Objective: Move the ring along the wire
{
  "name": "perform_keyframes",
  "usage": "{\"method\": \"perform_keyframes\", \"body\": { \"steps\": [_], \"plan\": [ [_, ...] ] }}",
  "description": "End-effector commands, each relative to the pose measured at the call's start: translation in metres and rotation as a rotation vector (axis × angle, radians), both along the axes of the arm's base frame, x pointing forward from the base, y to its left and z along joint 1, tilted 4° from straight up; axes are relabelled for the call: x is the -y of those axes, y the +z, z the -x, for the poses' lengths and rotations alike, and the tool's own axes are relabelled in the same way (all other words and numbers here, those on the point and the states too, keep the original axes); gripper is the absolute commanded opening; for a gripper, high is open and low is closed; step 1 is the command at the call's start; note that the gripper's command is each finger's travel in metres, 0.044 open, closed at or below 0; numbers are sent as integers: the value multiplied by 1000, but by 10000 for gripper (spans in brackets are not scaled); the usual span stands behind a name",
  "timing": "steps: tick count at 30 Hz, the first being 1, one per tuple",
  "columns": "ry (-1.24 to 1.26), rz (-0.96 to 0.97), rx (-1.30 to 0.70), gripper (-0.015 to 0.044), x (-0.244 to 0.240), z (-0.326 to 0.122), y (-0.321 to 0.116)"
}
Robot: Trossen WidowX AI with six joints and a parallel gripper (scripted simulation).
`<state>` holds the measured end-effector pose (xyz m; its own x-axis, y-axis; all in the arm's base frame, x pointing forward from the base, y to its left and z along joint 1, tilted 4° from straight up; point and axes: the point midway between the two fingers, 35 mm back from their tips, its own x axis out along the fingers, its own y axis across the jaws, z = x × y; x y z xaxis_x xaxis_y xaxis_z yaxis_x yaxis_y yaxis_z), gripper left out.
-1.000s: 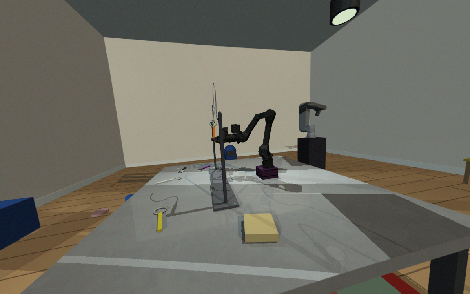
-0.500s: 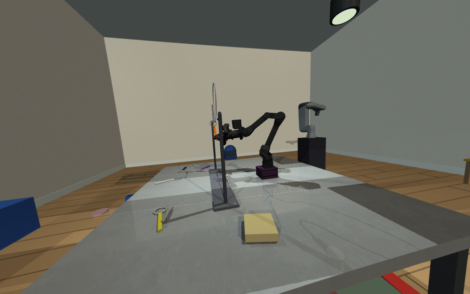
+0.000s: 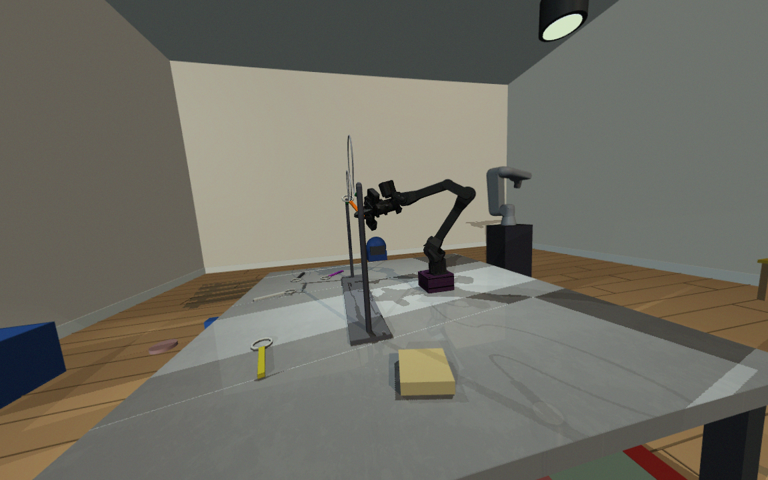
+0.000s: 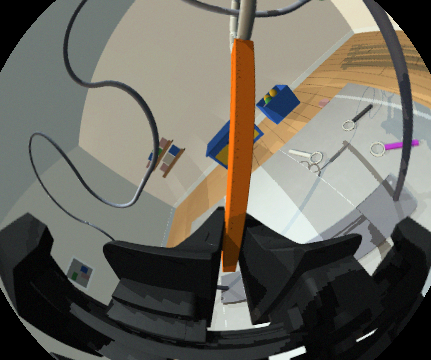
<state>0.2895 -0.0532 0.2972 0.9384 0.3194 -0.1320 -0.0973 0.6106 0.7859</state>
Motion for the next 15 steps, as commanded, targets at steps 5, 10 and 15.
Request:
{"method": "perform_keyframes", "body": {
  "steps": [5, 10, 15],
  "plan": [
    [129, -185, -87, -150, -9, 19, 28],
    [172, -290, -105, -150, -13, 24, 43],
    [185, -390, -105, -150, -16, 26, 57]
  ]
}}
